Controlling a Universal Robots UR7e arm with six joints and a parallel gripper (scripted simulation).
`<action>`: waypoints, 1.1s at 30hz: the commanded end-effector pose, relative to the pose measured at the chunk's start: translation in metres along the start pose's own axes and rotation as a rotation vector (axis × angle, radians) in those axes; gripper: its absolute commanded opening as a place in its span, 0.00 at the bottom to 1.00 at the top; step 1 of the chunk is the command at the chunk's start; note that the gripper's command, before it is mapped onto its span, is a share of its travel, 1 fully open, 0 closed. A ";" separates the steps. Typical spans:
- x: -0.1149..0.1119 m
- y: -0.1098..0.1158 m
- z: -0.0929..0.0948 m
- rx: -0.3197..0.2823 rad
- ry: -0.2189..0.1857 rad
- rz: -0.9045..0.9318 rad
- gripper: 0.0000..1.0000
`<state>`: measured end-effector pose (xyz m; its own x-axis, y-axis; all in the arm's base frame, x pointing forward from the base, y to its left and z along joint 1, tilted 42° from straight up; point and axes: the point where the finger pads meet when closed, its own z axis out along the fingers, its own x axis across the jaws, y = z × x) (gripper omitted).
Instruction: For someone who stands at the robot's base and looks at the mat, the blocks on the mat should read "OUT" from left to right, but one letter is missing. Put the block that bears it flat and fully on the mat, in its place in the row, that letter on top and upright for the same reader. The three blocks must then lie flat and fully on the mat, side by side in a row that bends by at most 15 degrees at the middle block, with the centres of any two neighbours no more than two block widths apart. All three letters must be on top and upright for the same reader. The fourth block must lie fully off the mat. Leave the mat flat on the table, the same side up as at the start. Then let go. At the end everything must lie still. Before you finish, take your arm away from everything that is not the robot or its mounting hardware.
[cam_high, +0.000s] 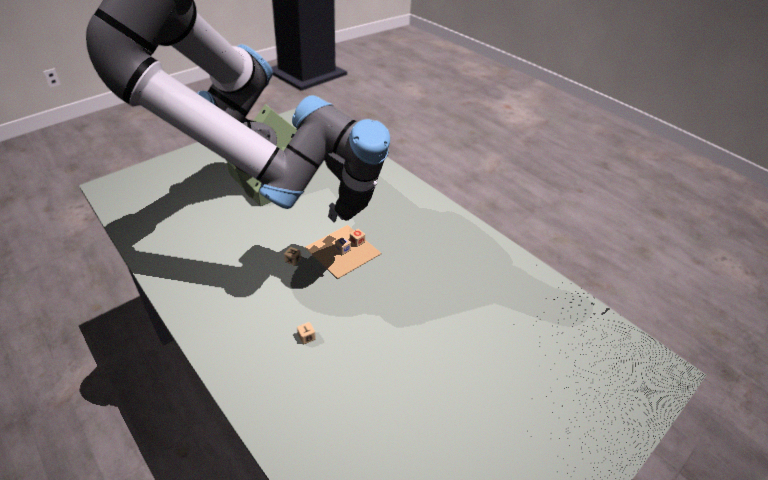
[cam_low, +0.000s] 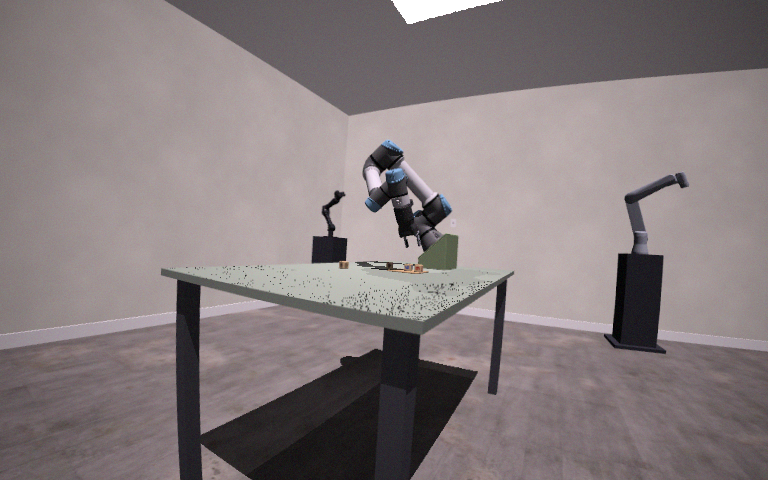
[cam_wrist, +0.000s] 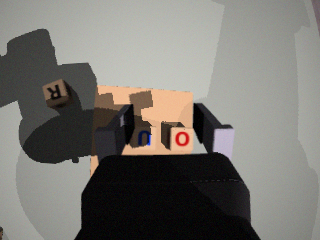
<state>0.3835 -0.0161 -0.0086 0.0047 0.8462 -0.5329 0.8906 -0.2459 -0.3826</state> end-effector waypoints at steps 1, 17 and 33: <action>0.015 0.008 0.001 -0.041 -0.059 0.047 1.00; 0.037 0.019 0.002 -0.107 -0.136 0.115 1.00; 0.038 0.019 0.002 -0.110 -0.139 0.118 1.00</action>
<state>0.3993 0.0102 -0.0382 0.0554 0.7391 -0.6713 0.9315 -0.2803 -0.2318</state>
